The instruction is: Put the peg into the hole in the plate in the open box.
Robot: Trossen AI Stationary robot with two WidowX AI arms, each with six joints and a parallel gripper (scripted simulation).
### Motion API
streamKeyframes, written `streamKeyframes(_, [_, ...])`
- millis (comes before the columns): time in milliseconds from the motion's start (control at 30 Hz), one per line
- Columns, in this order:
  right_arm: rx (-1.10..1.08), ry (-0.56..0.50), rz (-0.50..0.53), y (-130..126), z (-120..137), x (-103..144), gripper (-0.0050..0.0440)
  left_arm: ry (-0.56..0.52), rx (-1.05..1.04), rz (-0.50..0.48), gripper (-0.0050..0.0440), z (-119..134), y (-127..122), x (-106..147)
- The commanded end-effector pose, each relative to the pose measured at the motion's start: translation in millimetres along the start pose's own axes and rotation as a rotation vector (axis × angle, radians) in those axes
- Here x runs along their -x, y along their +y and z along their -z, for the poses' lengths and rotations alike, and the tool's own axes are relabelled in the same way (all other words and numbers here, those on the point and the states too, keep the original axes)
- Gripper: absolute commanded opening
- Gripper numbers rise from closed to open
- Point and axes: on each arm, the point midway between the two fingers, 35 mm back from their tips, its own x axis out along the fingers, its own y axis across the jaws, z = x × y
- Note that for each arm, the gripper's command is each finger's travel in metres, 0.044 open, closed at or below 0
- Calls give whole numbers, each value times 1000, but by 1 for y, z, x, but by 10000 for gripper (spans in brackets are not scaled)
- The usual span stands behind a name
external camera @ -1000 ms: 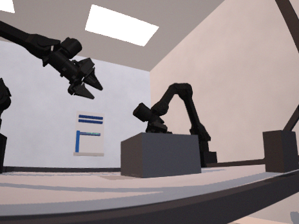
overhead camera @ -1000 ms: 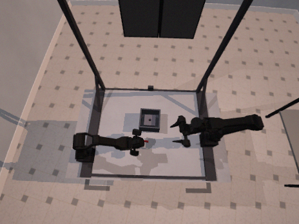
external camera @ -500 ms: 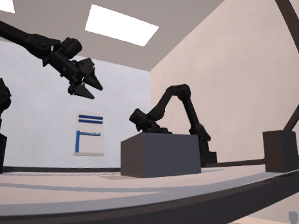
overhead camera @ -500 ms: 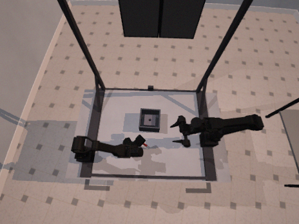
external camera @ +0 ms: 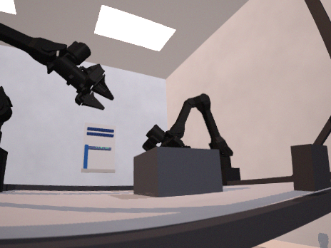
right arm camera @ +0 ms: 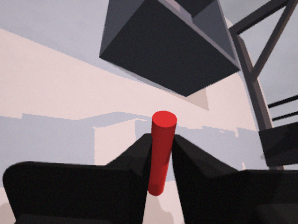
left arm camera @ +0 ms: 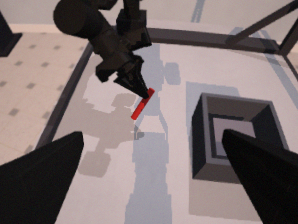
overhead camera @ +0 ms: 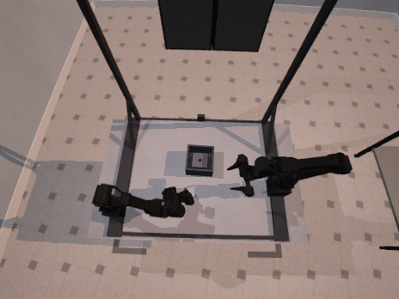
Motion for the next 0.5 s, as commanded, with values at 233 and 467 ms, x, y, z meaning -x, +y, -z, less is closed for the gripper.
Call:
streamKeyframes(233, [-403, -12, 148, 4, 4, 11, 23, -16, 3, -1, 440, -5, 0, 2])
streamKeyframes(467, [-699, -15, 234, 9, 10, 17, 23, -16, 3, -1, 440, -5, 0, 2])
